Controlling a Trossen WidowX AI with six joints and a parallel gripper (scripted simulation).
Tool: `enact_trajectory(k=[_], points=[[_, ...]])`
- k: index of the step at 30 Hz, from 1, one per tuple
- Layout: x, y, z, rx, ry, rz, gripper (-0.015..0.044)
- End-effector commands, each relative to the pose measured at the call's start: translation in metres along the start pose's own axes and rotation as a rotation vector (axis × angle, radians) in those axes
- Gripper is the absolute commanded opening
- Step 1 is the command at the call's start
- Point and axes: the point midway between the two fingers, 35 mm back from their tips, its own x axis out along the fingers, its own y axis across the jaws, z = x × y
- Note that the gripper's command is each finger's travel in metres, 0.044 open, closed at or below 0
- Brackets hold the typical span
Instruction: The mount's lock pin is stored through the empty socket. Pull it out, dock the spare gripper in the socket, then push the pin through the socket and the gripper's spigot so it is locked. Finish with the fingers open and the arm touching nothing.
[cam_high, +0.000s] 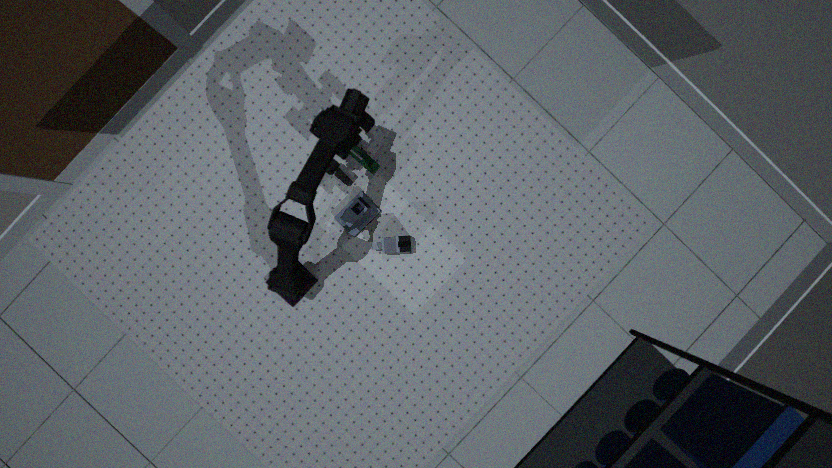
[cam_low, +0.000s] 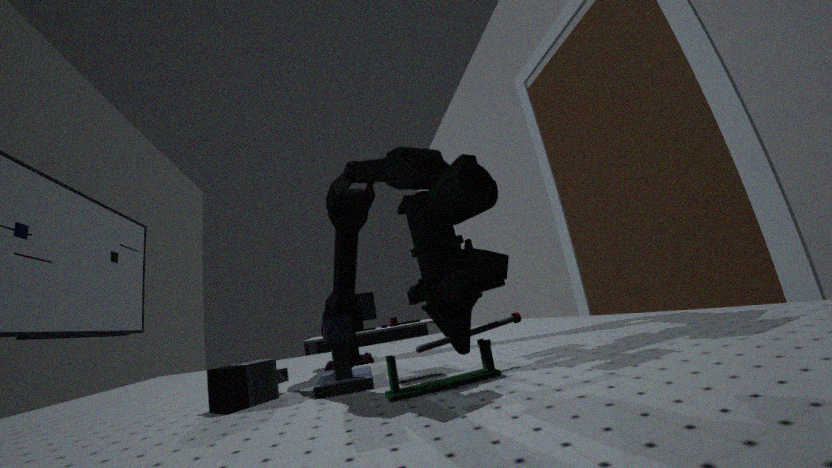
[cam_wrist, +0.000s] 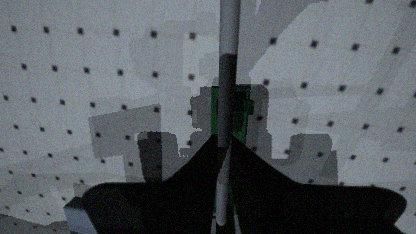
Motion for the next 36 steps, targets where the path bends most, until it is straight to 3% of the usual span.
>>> enact_trajectory(k=[1, 16, 36], points=[[-0.01, 0.0, 0.001, 0.0, -0.001, -0.003, 0.0], [-0.01, 0.001, -0.001, -0.001, 0.004, 0.012, 0.0], [-0.032, -0.005, -0.056, 0.005, 0.008, 0.011, 0.0]])
